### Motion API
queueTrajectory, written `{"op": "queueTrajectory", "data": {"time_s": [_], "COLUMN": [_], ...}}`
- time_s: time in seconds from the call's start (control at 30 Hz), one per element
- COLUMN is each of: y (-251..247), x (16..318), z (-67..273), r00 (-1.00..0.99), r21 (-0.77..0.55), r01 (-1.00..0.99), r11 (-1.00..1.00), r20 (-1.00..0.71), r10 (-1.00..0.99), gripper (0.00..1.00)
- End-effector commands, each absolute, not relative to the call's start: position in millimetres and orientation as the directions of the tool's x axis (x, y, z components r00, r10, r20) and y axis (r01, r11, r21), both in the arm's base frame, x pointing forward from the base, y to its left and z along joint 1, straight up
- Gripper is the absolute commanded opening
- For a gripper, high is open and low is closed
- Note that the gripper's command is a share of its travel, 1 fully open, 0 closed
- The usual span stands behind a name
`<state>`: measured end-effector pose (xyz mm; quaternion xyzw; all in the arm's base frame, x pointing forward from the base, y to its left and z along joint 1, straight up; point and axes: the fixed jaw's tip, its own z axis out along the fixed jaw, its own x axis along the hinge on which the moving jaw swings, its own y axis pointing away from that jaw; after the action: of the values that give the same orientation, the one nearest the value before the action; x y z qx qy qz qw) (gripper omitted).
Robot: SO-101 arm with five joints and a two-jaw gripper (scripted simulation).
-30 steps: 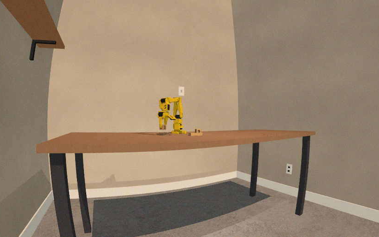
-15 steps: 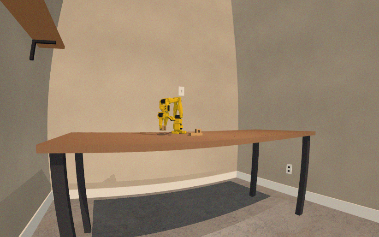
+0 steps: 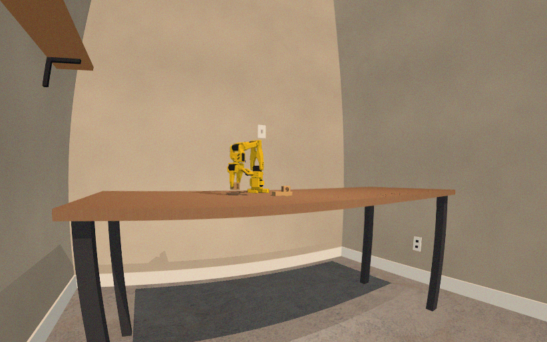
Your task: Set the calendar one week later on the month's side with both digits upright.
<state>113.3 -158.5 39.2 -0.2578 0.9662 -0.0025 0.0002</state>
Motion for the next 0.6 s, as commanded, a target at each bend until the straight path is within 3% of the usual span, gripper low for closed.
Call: {"op": "queueTrajectory", "data": {"time_s": [0.0,0.57], "y": [-161.7,-161.7], "x": [113.5,113.6], "z": [41.1,35.0], "r00": [-0.869,-0.869], "r21": [-0.029,-0.029], "r01": [-0.495,-0.495], "r11": [0.869,0.869], "r20": [-0.003,-0.003], "r10": [-0.495,-0.495], "gripper": [0.0,0.0]}}
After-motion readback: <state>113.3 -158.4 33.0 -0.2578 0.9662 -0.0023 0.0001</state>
